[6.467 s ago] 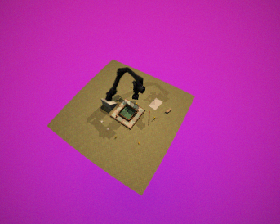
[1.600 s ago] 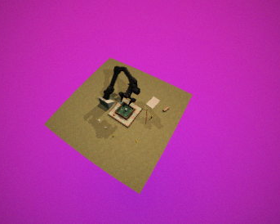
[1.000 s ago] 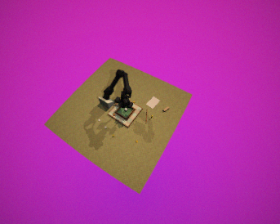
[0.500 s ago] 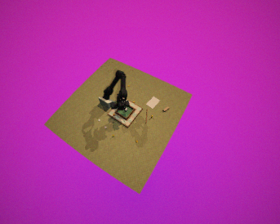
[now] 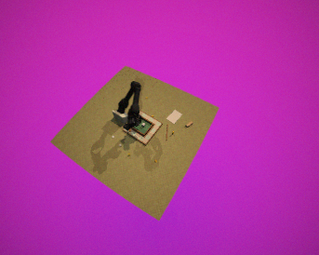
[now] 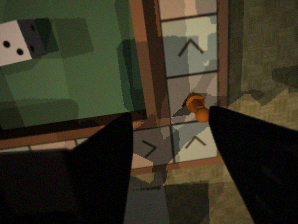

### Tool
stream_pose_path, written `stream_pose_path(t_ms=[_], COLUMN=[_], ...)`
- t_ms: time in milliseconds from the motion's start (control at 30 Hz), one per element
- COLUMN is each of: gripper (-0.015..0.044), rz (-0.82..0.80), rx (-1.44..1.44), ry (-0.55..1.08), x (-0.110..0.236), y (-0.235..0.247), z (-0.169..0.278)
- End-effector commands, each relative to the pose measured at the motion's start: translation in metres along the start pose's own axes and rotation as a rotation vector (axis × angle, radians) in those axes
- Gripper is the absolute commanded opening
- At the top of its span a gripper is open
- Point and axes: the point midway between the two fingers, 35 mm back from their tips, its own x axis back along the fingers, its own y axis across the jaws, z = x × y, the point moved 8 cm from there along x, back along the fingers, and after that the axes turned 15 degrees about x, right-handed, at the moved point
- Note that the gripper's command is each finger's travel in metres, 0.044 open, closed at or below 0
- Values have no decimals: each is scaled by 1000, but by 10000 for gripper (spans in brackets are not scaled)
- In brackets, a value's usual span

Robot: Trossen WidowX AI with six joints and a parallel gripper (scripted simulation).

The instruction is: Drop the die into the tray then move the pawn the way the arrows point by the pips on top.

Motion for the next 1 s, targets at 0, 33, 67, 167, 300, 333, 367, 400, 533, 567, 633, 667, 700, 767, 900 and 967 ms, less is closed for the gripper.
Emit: stream_pose_path(t_ms=[0,33,67,167,300,333,367,400,533,567,633,667,700,767,900,967], gripper=[200,200,200,200,200,200,200,200,200,200,200,200,200,200,200,200], rz=[-13,-13,-13,-13,-13,-13,-13,-13,-13,-13,-13,-13,-13,-13,-13,-13], rx=[545,545,545,544,544,544,544,544,544,545,545,545,545,545,545,545], ry=[-10,-10,-10,-10,-10,-10,-10,-10,-10,-10,-11,-11,-11,-11,-11,-11], x=[-11,-11,-11,-11,-11,-11,-11,-11,-11,-13,-22,-25,-27,-27,-32,-35], y=[-25,-25,-25,-25,-25,-25,-25,-25,-26,-26,-26,-25,-25,-25,-26,-26], z=[31,31,31,32,32,32,32,32,32,32,32,32,32,32,32,32])
